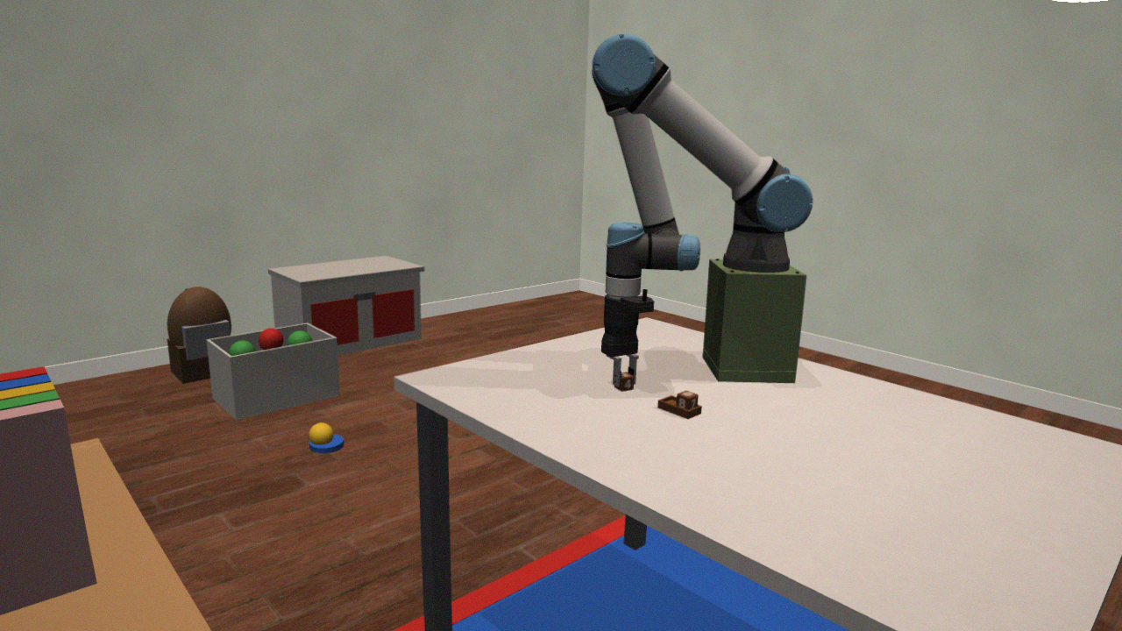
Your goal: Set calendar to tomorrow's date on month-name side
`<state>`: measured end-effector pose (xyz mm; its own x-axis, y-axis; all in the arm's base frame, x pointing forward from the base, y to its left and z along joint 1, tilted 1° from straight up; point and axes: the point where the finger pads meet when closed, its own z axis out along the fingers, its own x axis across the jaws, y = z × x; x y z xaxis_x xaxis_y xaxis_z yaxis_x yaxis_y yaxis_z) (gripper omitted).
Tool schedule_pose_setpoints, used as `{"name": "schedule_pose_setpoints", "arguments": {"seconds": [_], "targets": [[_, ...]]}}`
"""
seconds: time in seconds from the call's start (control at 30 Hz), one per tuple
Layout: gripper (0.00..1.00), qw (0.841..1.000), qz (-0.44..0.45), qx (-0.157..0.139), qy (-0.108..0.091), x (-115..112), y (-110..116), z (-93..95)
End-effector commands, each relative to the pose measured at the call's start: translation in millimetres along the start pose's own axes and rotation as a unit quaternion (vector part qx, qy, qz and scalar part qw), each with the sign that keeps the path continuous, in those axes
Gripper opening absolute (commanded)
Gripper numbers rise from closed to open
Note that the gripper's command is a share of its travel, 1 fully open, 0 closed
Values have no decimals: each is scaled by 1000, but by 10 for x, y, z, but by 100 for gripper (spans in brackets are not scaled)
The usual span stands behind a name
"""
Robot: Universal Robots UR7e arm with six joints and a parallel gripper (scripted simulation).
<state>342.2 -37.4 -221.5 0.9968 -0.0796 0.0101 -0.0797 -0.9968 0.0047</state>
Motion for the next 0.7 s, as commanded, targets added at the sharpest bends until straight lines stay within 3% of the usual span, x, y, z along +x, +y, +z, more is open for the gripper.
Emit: {"name": "schedule_pose_setpoints", "arguments": {"seconds": [0.0, 0.33, 0.67], "targets": [[60, 1000, -1, -1, 2, 18, 3, 0], [60, 1000, -1, 0, 0, -2, -8, -57], [60, 1000, -1, 0, 0, -3, -8, -282]]}}
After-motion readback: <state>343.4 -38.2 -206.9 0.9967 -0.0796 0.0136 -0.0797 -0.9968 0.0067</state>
